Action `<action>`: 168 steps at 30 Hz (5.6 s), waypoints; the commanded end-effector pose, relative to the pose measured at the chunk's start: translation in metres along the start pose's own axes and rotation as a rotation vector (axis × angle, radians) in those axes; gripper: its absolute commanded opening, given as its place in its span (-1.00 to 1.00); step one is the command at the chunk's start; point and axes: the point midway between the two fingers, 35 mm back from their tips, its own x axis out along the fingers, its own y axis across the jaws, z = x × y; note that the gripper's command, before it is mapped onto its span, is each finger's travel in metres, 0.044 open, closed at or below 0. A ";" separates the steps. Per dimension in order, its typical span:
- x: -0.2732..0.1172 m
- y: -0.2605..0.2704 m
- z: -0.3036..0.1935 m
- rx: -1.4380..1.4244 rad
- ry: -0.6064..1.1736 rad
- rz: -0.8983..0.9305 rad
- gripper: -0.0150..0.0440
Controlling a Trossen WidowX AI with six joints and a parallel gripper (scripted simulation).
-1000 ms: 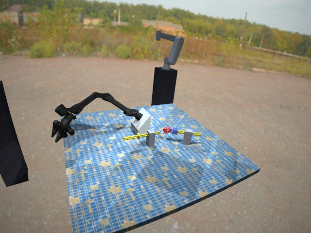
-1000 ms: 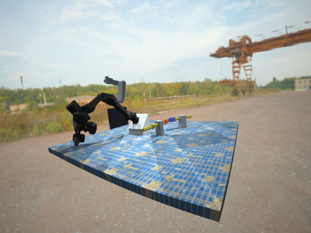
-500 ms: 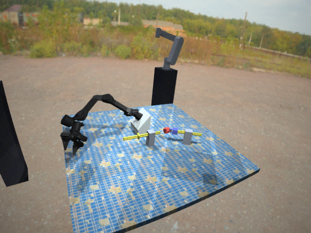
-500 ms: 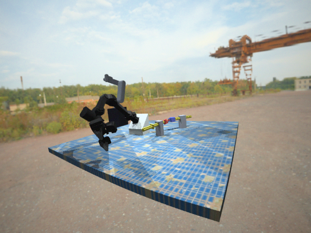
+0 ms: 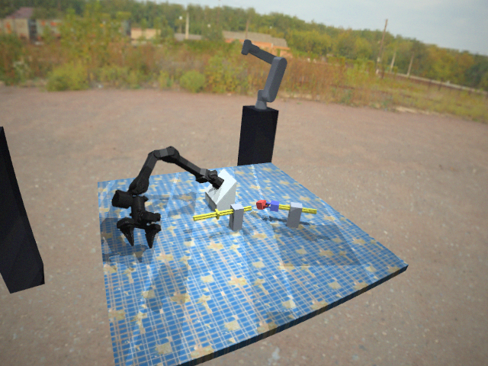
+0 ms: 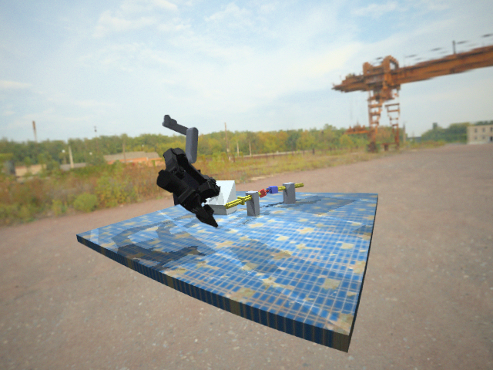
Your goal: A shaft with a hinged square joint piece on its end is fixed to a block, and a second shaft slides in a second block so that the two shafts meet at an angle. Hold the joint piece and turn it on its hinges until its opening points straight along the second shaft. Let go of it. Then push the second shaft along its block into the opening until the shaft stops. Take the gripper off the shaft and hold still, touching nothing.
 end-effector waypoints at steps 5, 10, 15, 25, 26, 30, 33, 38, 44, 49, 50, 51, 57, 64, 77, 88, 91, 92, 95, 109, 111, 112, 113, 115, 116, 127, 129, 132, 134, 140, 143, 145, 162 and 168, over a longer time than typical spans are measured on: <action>0.026 0.043 0.059 0.182 -0.106 0.150 1.00; 0.038 0.074 0.101 0.304 -0.140 0.266 1.00; 0.043 0.105 0.143 0.417 -0.155 0.389 1.00; 0.033 0.177 0.230 0.607 -0.115 0.658 1.00; 0.030 0.185 0.238 0.623 -0.104 0.686 1.00; 0.018 0.216 0.270 0.675 -0.046 0.790 1.00; 0.005 0.238 0.291 0.705 0.013 0.860 1.00; -0.020 0.278 0.323 0.739 0.128 0.962 1.00; -0.061 0.329 0.357 0.749 0.293 1.053 1.00; -0.099 0.367 0.374 0.735 0.441 1.079 1.00; -0.107 0.375 0.376 0.731 0.470 1.078 1.00; -0.114 0.382 0.378 0.726 0.499 1.076 1.00; -0.160 0.420 0.383 0.691 0.664 1.021 1.00; -0.209 0.456 0.374 0.649 0.812 0.878 1.00; -0.277 0.493 0.334 0.621 0.893 0.474 1.00; -0.278 0.497 0.328 0.568 0.818 0.482 1.00; -0.278 0.499 0.326 0.520 0.756 0.505 1.00; -0.277 0.500 0.325 0.504 0.735 0.512 1.00; -0.276 0.502 0.323 0.455 0.674 0.530 1.00; -0.272 0.508 0.315 0.332 0.521 0.560 1.00; -0.266 0.515 0.310 0.332 0.521 0.561 1.00; -0.263 0.518 0.308 0.332 0.521 0.561 1.00; -0.260 0.521 0.305 0.332 0.521 0.561 1.00; -0.254 0.528 0.300 0.332 0.521 0.561 1.00; -0.251 0.531 0.297 0.332 0.521 0.561 1.00; -0.230 0.553 0.270 0.332 0.522 0.558 1.00; -0.228 0.554 0.272 0.332 0.522 0.558 1.00; -0.220 0.554 0.282 0.333 0.520 0.559 1.00; -0.213 0.554 0.289 0.333 0.520 0.560 1.00; -0.192 0.554 0.308 0.333 0.519 0.559 1.00; -0.181 0.553 0.316 0.334 0.520 0.556 1.00; -0.178 0.553 0.318 0.334 0.520 0.555 1.00; -0.161 0.566 0.309 0.334 0.520 0.554 1.00; -0.157 0.570 0.307 0.334 0.521 0.554 0.91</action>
